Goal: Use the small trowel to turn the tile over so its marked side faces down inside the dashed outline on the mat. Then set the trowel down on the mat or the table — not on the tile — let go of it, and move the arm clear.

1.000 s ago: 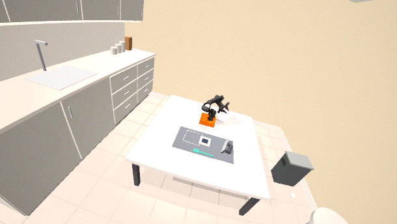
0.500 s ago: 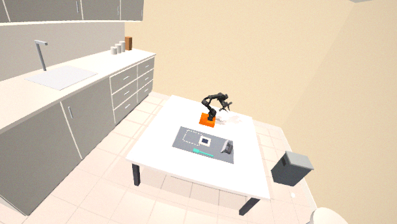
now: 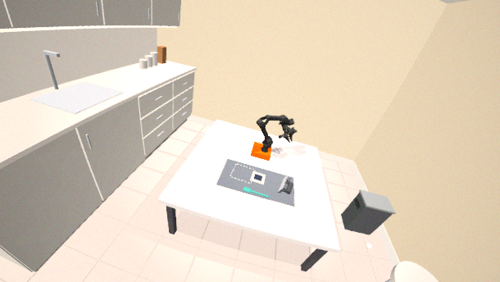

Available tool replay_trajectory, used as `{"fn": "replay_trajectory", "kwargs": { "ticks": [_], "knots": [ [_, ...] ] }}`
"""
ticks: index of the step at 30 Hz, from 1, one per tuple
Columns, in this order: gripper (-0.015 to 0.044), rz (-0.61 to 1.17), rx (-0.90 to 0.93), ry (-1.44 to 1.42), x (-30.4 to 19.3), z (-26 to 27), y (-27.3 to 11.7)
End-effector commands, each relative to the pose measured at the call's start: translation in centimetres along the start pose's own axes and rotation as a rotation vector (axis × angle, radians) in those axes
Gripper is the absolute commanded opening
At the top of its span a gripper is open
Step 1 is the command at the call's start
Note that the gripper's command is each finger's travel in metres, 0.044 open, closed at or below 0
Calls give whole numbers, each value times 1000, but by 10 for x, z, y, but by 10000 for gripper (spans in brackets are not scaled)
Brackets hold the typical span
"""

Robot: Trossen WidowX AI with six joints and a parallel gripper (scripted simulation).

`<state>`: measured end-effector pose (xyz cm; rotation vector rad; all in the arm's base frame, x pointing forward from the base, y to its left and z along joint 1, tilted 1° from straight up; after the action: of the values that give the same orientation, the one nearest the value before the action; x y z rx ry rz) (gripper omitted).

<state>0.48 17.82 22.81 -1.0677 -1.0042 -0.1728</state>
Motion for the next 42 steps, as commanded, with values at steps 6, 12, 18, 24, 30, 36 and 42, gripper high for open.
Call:
{"fn": "replay_trajectory", "kwargs": {
  "ticks": [6, 12, 18, 24, 30, 36, 42],
  "knots": [
    [100, 86, -77, -275, 18, 14, 14],
    [100, 169, -114, -422, 27, 16, 30],
    [100, 217, -125, -502, 33, 16, 40],
    [100, 303, -136, -672, 47, 18, 58],
    [100, 397, -121, -845, 62, 17, 80],
    [100, 490, -77, -1014, 76, 15, 103],
    [100, 530, -42, -1048, 90, 6, 132]
  ]
}}
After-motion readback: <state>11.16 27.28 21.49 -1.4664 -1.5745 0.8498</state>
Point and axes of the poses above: the point midway between the two fingers, 35 mm back from their tips, its own y axis out along the fingers, its own z axis across the jaws, x = y × z, the point moved 4 cm from there along -y, back along the fingers, and after that the axes turned 15 degrees about -y, right-handed, at the moved point
